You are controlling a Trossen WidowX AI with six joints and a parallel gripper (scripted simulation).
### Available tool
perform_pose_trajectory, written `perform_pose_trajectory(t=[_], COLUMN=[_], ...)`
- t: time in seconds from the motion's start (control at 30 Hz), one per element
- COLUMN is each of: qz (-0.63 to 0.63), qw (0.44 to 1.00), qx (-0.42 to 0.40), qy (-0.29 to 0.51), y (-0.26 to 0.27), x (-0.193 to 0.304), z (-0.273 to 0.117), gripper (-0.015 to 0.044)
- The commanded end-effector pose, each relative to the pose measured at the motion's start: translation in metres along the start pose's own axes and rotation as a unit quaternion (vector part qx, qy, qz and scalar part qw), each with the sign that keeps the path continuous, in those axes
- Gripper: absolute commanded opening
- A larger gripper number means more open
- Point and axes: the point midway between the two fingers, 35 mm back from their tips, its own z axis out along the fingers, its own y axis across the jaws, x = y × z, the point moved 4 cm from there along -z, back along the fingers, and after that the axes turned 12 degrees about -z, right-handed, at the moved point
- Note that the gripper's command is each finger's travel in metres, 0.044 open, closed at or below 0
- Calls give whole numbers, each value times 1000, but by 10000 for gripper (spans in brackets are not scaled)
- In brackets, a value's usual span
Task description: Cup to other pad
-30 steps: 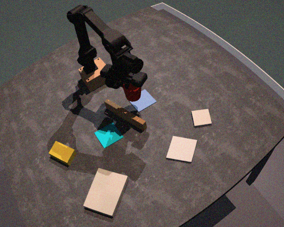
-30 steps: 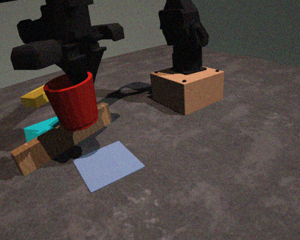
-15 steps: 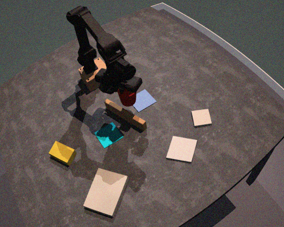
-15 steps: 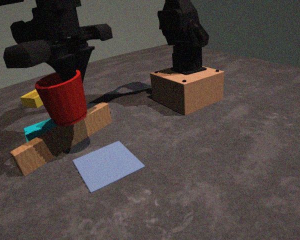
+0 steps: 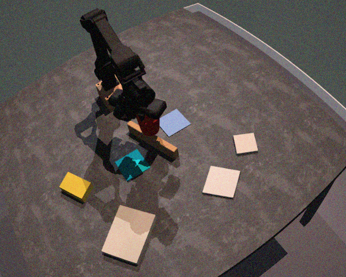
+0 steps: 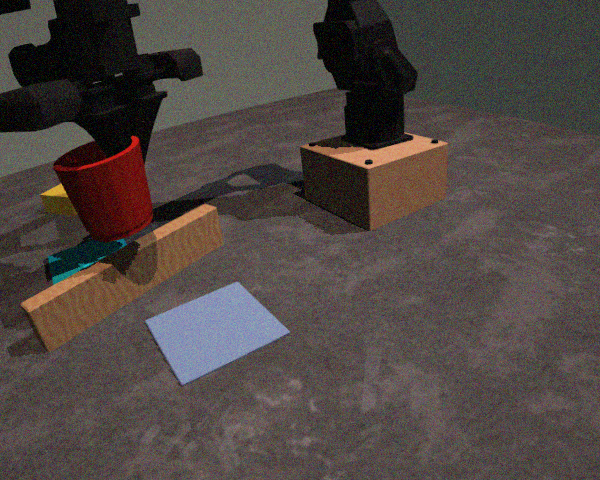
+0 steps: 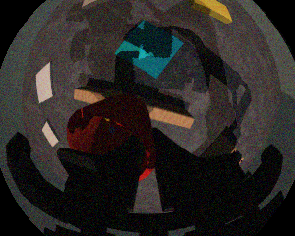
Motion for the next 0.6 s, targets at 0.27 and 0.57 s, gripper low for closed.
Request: perform_pose_trajectory(t=[0.27,0.57], qz=[-2,-2], qw=[1000,1000], qx=[2,3], qy=[-1,-2], y=[-11,-20], x=[-25,-44], z=[-1,-2], gripper=[0,0])
